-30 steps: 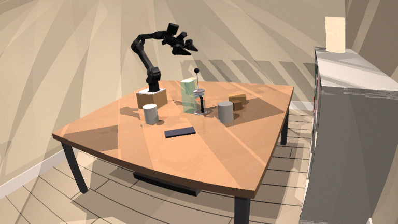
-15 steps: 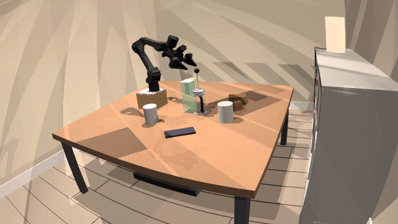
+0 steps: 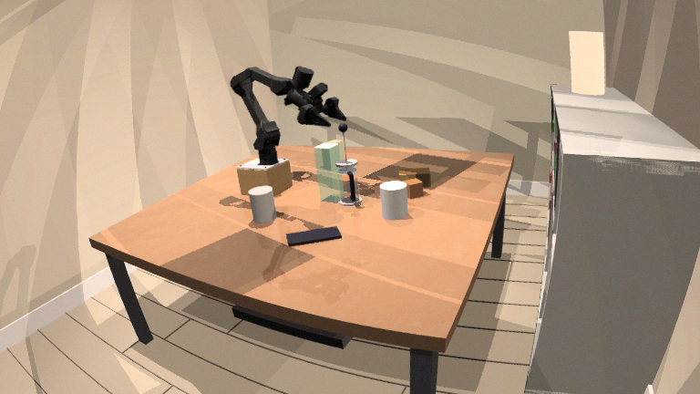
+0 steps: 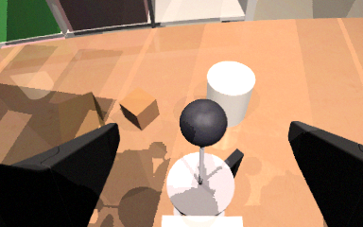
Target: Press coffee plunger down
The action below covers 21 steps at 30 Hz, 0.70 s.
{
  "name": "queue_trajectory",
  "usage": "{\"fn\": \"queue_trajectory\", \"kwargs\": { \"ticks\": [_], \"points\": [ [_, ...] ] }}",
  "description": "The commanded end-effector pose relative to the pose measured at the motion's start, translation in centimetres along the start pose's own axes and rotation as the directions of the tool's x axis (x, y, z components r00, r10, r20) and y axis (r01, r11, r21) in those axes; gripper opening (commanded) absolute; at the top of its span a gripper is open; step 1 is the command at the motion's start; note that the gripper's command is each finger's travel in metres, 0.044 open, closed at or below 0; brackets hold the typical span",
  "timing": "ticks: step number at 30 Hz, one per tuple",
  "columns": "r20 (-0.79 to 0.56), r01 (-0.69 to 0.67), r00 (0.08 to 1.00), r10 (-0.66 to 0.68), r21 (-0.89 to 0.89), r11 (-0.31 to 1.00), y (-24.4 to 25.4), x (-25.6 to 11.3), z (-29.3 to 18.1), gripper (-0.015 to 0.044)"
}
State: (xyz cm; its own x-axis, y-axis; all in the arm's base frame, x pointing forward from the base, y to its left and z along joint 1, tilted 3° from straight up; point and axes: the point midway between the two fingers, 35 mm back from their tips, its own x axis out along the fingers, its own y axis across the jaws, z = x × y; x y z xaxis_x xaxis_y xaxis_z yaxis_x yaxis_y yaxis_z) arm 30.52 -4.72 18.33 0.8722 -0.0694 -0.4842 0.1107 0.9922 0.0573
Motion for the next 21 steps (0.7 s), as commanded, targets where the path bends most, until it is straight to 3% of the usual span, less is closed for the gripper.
{"fn": "queue_trajectory", "kwargs": {
  "ticks": [1, 16, 21],
  "points": [
    [0.001, 0.005, 1.000, -0.005, 0.004, 1.000, -0.1, 0.6, 0.0, 0.0440],
    [0.003, 0.006, 1.000, -0.006, 0.005, 1.000, -0.1, 2.7, -0.2, 0.0440],
    [0.003, 0.006, 1.000, -0.006, 0.005, 1.000, -0.1, 2.7, -0.2, 0.0309]
  ]
}}
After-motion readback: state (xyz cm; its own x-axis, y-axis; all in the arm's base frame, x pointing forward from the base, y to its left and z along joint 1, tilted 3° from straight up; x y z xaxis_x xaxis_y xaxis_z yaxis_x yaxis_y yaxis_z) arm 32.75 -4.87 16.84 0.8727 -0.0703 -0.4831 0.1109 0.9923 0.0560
